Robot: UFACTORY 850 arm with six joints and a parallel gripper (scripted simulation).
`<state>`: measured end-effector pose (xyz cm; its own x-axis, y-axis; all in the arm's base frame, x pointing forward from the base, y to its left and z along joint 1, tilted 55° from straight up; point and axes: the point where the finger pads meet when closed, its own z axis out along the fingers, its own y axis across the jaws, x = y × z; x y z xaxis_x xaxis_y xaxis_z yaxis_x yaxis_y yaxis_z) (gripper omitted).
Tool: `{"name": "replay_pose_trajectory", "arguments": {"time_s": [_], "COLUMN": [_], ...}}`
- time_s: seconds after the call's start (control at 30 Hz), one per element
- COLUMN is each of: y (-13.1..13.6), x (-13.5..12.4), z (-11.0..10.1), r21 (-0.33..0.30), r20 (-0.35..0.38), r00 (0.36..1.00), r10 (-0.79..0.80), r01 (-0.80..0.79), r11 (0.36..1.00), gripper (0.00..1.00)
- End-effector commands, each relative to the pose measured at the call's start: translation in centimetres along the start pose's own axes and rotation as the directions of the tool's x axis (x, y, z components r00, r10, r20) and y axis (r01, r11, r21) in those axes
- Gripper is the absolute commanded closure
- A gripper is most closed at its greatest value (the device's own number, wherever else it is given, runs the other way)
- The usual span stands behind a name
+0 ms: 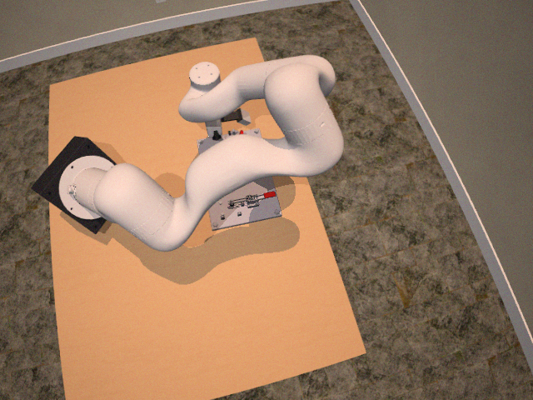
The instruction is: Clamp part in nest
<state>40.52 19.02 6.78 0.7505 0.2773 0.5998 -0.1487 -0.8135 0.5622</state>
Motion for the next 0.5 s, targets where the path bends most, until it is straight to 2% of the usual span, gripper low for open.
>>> {"name": "replay_pose_trajectory", "arguments": {"time_s": [0.0, 0.17, 0.47], "y": [-0.03, -0.03, -0.03], "x": [0.02, 0.03, 0.02], "z": [0.88, 1.73, 1.86], "r21": [0.001, 0.001, 0.001], "r20": [-0.001, -0.001, -0.001], "r00": [1.0, 1.0, 1.0], "r10": [0.0, 0.0, 0.0], "r01": [0.0, 0.0, 0.0], "r11": [1.0, 1.0, 1.0], "gripper": [1.0, 1.0, 1.0]}}
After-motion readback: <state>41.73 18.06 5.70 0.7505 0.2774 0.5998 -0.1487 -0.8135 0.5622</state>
